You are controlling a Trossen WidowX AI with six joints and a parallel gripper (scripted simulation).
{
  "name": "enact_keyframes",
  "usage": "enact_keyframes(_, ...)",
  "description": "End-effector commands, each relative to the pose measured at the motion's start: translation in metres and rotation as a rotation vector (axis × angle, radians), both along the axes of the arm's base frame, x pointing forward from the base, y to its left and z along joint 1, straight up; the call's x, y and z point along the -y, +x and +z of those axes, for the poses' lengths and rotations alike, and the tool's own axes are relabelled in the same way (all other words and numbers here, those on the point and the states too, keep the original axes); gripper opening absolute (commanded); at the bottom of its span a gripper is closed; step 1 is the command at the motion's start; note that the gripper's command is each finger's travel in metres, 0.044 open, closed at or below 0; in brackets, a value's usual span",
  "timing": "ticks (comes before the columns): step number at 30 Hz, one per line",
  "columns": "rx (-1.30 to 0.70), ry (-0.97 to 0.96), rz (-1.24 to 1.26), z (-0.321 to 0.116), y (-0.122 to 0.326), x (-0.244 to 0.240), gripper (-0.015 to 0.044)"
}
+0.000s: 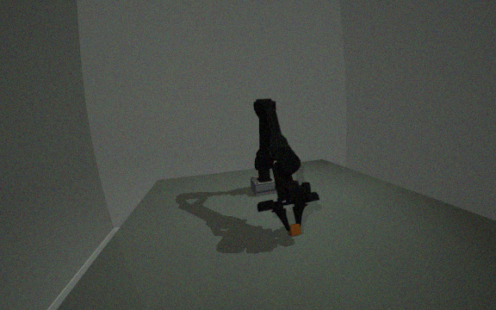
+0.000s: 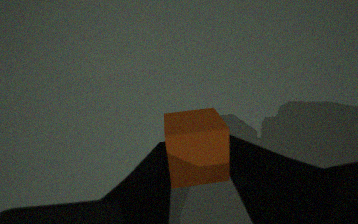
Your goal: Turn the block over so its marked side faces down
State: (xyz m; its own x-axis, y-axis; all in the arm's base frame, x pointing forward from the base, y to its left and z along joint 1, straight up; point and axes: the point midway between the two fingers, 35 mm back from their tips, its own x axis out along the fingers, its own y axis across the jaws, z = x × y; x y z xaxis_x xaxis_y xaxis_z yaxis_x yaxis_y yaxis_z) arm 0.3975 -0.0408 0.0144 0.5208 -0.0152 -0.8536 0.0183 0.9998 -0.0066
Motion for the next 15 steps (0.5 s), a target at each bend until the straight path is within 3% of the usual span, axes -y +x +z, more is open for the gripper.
enact_keyframes(1, 0.041, 0.002, 0.004, -0.004, 0.002, 0.000, 0.0000)
enact_keyframes(15, 0.255, 0.000, 0.002, -0.027, 0.011, 0.001, 0.0000)
